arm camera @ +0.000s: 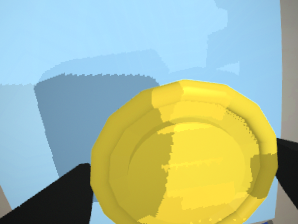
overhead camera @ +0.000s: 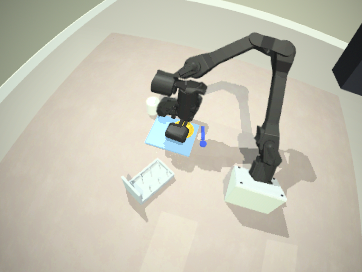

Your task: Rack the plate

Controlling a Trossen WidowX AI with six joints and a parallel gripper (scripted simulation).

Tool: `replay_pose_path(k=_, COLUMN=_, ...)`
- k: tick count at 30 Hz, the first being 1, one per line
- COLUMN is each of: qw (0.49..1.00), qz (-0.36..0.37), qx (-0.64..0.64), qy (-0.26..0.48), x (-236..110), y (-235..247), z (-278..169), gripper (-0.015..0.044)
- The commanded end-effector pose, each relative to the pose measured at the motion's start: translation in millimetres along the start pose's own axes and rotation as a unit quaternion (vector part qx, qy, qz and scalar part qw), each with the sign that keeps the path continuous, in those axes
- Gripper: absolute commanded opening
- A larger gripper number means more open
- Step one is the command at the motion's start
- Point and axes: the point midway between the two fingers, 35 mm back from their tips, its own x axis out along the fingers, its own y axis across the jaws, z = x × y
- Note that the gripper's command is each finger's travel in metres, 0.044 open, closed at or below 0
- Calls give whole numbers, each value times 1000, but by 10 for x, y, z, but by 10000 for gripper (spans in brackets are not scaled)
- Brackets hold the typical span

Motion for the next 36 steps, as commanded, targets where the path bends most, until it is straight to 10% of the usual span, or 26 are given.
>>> replay_pose_path(k=1, qw=1000, qz=-2, qx=-3, qy=1, x=8, y=-2, z=-3, gripper=351)
replay_pose_path(k=17, qw=1000, qz=4, qx=-15, qy=-15, x=-474, y=32, z=109, gripper=9)
replay_pose_path(k=36, qw=999, qz=11, qx=-36, qy=-36, x=-1348, y=59, z=160, gripper=0)
